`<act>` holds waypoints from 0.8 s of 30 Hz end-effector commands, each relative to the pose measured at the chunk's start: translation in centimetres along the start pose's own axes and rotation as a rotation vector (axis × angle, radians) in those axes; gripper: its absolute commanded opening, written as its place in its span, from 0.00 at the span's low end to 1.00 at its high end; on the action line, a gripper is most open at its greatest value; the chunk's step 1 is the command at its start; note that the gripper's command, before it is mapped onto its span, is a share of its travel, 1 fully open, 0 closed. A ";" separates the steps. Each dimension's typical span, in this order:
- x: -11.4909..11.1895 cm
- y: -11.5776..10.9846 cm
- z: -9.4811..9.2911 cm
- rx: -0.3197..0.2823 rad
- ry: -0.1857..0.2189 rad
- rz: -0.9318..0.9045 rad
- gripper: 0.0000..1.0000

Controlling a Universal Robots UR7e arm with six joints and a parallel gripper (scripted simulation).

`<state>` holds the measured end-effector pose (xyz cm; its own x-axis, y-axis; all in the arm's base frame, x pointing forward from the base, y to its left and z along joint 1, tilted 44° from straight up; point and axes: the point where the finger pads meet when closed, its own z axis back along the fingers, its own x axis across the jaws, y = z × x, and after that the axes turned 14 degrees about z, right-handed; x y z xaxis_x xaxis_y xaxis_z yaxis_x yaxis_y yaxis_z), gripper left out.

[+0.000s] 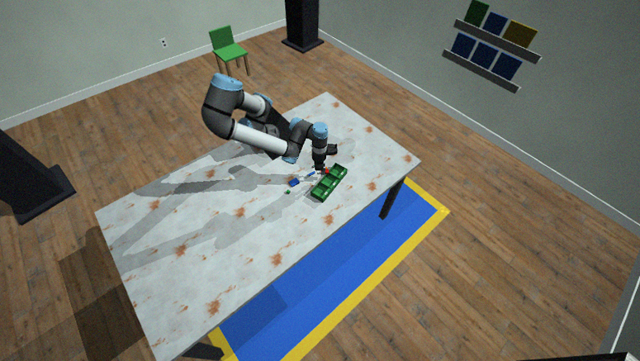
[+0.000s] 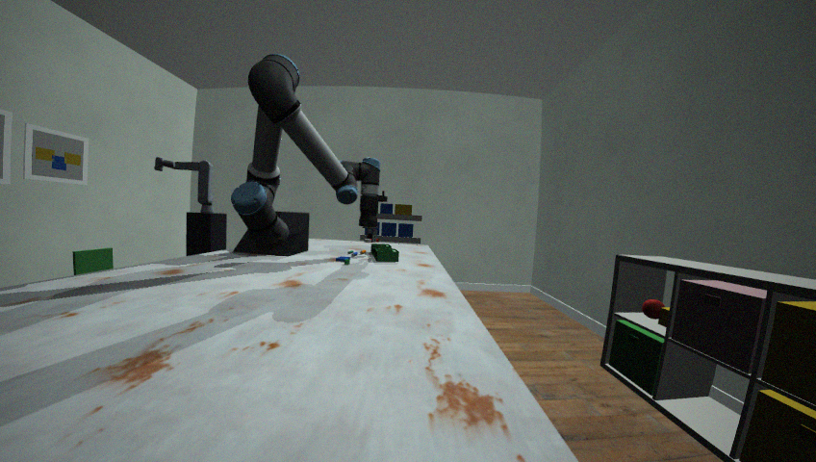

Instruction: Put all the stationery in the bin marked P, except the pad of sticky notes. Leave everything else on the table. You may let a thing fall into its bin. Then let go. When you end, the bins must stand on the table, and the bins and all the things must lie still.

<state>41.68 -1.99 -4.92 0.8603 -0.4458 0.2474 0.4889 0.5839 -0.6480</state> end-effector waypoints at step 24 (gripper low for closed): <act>-1.0 9.1 0.0 -0.004 0.000 0.741 0.45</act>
<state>45.09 3.60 -10.92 0.9813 -0.0105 -0.1923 -0.1240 0.7297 -0.6724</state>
